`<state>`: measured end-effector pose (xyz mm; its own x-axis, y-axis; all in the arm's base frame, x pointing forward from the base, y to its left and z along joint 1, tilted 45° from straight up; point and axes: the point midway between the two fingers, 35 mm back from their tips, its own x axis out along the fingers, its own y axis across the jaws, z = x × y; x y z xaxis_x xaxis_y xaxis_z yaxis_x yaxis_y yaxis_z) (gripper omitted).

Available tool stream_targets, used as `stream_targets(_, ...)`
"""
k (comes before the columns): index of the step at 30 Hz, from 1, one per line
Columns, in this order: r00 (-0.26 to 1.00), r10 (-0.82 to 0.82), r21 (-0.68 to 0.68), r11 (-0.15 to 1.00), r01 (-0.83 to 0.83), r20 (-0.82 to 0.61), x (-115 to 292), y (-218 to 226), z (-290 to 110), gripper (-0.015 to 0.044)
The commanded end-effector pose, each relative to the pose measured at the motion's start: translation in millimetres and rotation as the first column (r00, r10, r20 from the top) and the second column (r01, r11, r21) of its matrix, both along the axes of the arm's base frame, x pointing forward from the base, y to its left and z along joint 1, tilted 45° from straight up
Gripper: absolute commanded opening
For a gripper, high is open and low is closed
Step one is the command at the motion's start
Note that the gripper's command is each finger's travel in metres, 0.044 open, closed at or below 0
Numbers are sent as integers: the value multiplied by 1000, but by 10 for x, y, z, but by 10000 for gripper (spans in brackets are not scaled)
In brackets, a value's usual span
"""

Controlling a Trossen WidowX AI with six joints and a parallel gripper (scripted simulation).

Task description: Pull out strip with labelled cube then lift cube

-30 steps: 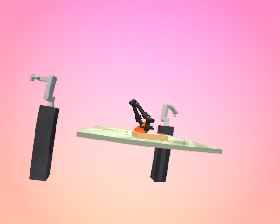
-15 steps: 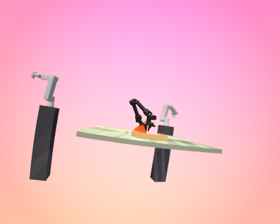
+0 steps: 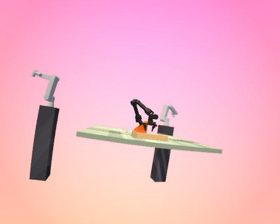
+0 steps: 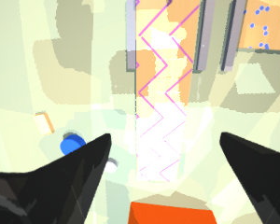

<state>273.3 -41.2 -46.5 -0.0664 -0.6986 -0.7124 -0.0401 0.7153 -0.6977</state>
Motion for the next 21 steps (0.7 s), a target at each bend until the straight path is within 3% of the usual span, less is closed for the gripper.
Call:
stream_targets(1,1000,4,-5,1000,-4,-8,154,-2,3,440)
stream_targets(21,1000,4,-5,1000,-4,-4,914,21,50,440)
